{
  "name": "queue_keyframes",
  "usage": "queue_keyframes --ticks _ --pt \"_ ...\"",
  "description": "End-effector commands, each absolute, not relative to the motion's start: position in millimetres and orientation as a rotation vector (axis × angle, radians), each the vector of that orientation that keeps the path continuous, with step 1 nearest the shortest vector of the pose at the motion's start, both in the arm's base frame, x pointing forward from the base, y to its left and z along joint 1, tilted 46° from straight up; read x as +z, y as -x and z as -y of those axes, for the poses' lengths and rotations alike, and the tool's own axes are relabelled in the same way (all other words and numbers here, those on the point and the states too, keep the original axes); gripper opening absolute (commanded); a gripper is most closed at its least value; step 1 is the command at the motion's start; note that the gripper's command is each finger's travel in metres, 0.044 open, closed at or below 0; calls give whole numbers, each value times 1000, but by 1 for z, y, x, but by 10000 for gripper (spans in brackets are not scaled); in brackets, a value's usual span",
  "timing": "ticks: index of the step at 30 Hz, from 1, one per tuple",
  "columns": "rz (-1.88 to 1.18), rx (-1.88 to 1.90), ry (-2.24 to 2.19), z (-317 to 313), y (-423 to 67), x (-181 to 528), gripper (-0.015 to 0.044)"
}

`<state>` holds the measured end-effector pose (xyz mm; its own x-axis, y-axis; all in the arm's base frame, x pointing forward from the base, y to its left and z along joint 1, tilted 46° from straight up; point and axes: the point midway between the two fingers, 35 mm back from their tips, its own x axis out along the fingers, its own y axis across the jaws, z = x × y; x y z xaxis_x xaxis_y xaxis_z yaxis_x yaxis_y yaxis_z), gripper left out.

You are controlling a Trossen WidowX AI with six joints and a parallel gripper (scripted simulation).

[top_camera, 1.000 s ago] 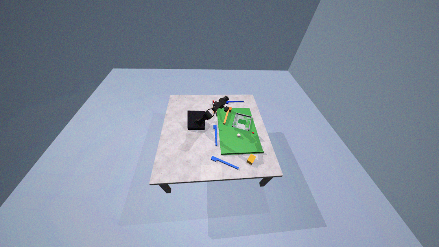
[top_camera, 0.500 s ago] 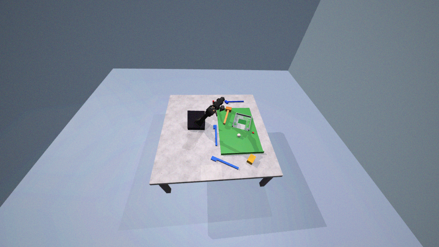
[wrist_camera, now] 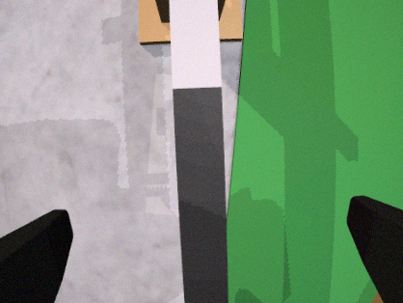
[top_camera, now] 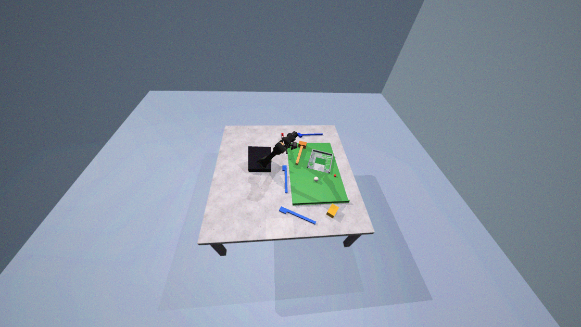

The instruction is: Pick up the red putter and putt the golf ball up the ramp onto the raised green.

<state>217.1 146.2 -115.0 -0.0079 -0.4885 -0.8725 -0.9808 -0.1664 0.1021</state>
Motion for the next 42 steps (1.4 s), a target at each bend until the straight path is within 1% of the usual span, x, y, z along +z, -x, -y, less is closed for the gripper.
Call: queue_keyframes --ticks 1,23,38,42 --pt "-1543 1109 1708 -134 -216 -124 440" --pt "-1543 1108 1709 -117 -217 -140 440" --pt "-1540 1110 1702 -121 -217 -138 46" --pt "-1540 1110 1702 -121 -217 -138 20"
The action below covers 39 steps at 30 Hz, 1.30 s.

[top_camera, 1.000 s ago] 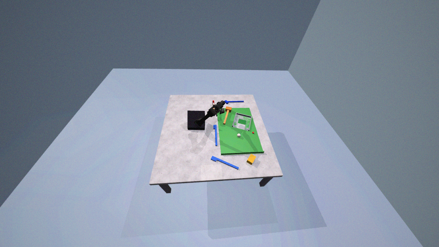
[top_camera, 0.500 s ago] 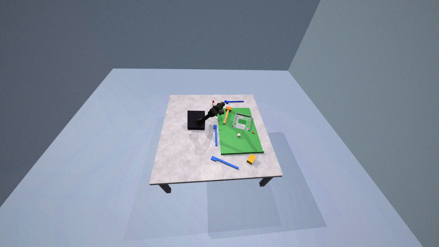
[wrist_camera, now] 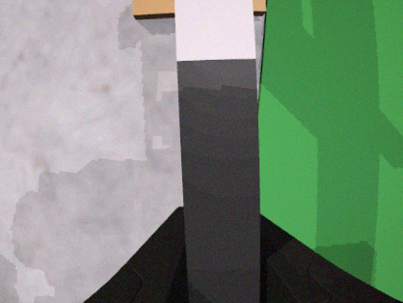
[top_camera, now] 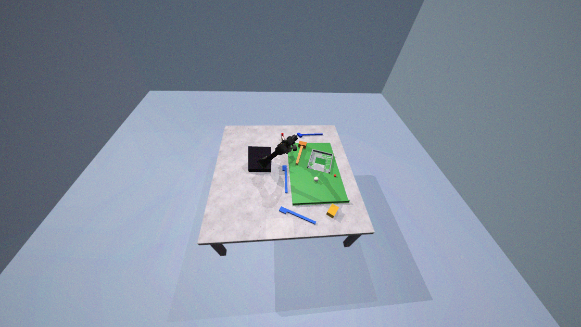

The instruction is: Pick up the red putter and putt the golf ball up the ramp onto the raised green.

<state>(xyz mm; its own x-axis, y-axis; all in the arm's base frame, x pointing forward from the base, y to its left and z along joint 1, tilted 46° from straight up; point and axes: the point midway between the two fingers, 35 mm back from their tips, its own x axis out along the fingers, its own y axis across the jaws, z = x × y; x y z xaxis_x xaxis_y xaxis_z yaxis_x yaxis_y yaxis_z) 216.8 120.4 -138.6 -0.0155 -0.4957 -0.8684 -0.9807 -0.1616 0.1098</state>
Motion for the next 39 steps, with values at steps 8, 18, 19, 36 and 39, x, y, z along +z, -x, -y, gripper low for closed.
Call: queue_keyframes --ticks 8,18,19,36,39 --pt "-1539 1111 1701 -138 -219 -125 0" --pt "-1539 1114 1699 -186 -215 -75 0" --pt "-1540 1114 1699 -189 -214 -71 0" --pt "-1632 575 1399 -148 -253 -14 0" --pt "-1638 439 1312 -136 -261 2 0"
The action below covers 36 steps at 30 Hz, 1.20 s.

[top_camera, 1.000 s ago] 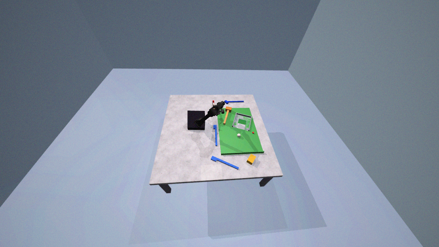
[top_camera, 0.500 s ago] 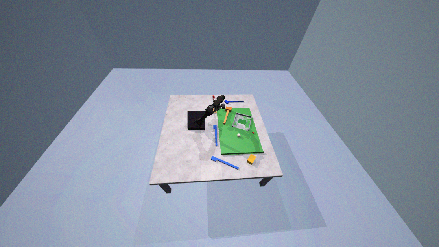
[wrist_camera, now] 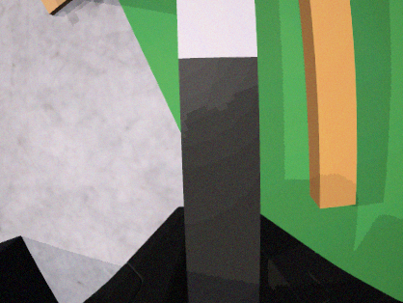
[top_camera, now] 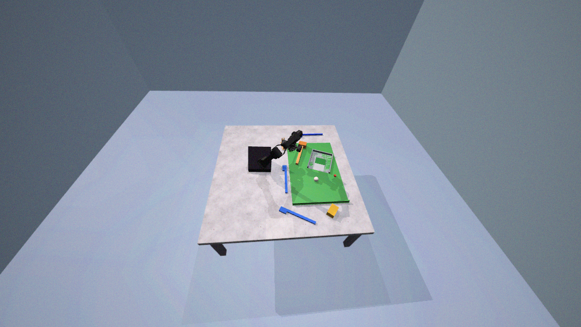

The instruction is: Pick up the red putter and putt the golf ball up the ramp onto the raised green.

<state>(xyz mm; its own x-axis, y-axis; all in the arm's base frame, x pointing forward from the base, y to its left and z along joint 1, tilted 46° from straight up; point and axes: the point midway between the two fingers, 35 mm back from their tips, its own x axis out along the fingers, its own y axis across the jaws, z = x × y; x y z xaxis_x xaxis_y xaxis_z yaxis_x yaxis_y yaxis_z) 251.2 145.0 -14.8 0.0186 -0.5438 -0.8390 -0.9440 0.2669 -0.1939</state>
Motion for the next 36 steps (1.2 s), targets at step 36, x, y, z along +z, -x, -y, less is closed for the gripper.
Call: queue_keyframes --ticks 36 --pt "-1318 -798 393 12 -272 160 0"
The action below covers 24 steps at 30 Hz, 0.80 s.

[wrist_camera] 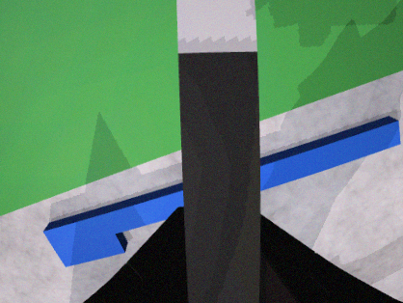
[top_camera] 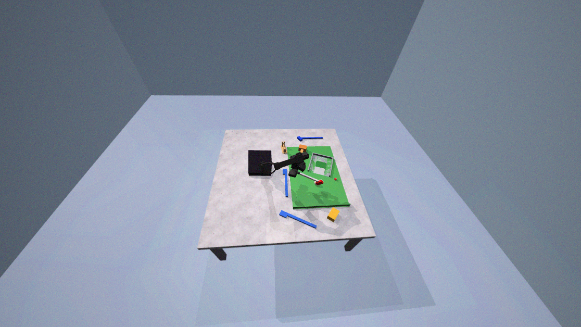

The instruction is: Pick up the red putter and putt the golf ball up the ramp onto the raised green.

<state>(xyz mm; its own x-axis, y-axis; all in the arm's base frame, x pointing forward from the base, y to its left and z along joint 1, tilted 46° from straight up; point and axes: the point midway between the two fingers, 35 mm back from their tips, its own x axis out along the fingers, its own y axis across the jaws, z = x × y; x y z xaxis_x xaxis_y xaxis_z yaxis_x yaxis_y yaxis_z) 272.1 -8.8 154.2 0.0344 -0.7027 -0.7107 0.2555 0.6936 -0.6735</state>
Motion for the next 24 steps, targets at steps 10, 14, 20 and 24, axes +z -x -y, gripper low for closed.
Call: queue_keyframes --ticks 10,14,20,24 --pt "-1318 -798 392 26 -274 145 0" --pt "-1317 -799 393 38 -274 134 0" --pt "-1317 -799 393 42 -274 130 0" --pt "-1317 -799 393 46 -274 126 0"
